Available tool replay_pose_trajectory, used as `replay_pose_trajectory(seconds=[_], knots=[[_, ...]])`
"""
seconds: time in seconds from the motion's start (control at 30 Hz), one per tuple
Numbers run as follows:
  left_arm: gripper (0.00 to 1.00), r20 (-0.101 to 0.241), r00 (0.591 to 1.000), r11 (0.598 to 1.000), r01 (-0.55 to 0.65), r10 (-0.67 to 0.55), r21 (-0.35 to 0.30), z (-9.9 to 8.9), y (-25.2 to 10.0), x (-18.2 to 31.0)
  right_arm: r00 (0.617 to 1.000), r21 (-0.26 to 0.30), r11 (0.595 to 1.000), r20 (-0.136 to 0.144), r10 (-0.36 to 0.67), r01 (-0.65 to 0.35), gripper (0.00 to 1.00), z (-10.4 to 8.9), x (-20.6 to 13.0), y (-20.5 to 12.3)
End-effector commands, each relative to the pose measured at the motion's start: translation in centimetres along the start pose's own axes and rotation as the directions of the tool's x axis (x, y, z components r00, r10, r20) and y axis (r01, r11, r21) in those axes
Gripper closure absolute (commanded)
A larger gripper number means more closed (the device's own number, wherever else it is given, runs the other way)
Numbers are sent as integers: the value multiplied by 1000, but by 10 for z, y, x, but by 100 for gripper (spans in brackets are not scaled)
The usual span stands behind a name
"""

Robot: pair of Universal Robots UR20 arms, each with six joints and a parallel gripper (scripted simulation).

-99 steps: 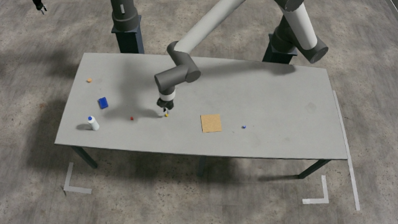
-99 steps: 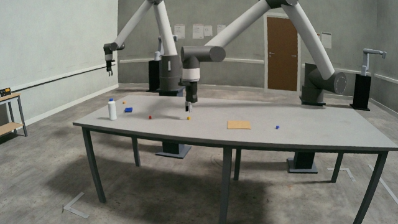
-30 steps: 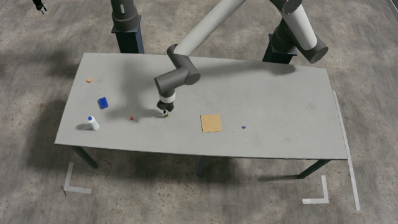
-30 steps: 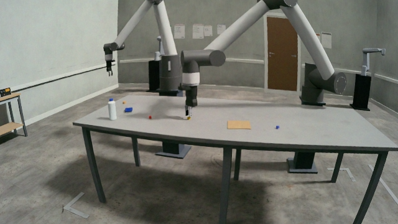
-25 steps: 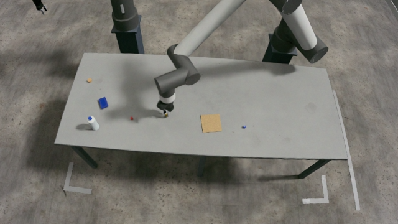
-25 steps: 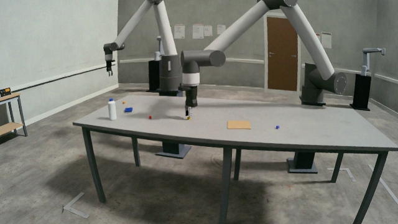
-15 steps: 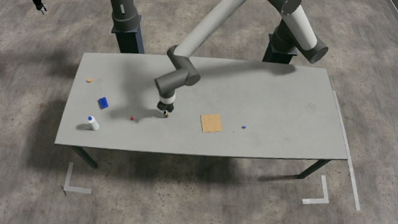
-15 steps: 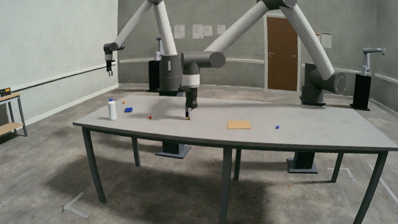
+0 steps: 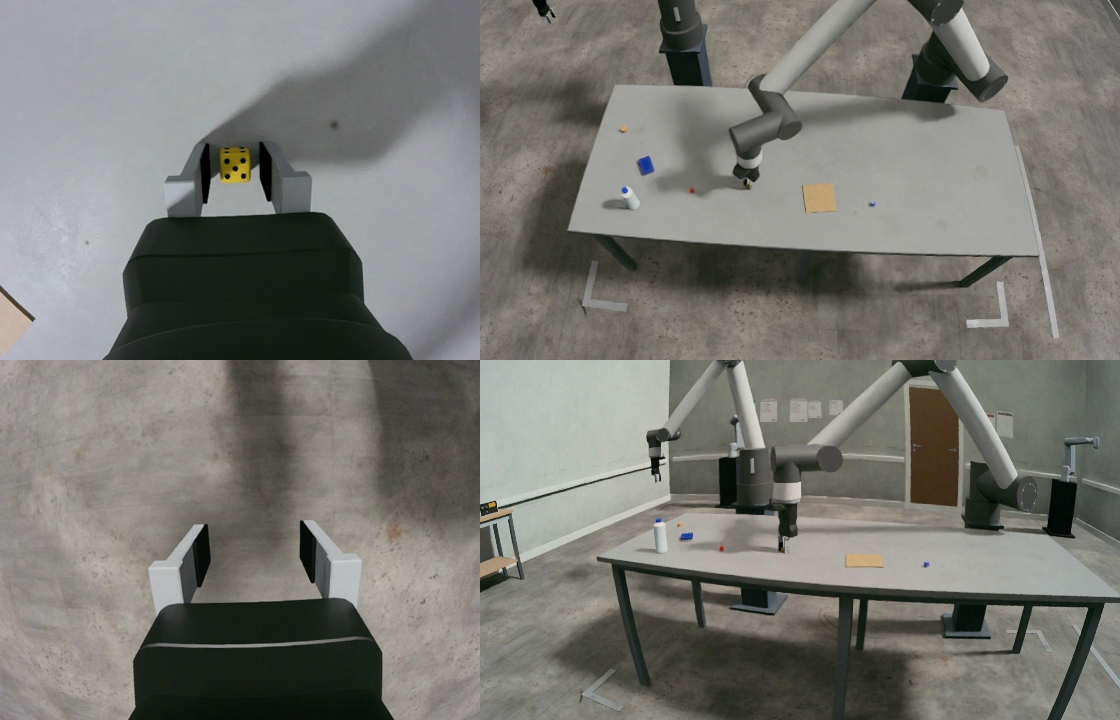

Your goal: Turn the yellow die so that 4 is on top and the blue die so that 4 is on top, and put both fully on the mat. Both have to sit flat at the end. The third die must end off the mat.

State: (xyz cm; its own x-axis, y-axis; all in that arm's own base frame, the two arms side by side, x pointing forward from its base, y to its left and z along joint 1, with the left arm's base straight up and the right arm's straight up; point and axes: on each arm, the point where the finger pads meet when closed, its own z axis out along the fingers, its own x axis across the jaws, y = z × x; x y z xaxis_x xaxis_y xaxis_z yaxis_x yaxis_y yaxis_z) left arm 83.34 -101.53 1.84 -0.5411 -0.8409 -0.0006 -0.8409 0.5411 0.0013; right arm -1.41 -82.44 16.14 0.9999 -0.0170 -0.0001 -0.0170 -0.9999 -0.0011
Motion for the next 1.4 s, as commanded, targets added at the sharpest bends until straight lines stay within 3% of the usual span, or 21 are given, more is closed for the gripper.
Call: replay_pose_trajectory(seconds=[0.0,0.47,0.5,1.37], knots=[[36,-1,1000,1000,0,0,1,-1,-1,0,1000,-1,1000,0,0,0,0,-1,0,0],[36,-1,1000,1000,0,0,1,-1,-1,0,1000,-1,1000,0,0,0,0,-1,0,0],[66,-1,1000,1000,0,0,1,-1,-1,0,1000,-1,1000,0,0,0,0,-1,0,0],[66,-1,1000,1000,0,0,1,-1,-1,0,1000,-1,1000,0,0,0,0,-1,0,0]])
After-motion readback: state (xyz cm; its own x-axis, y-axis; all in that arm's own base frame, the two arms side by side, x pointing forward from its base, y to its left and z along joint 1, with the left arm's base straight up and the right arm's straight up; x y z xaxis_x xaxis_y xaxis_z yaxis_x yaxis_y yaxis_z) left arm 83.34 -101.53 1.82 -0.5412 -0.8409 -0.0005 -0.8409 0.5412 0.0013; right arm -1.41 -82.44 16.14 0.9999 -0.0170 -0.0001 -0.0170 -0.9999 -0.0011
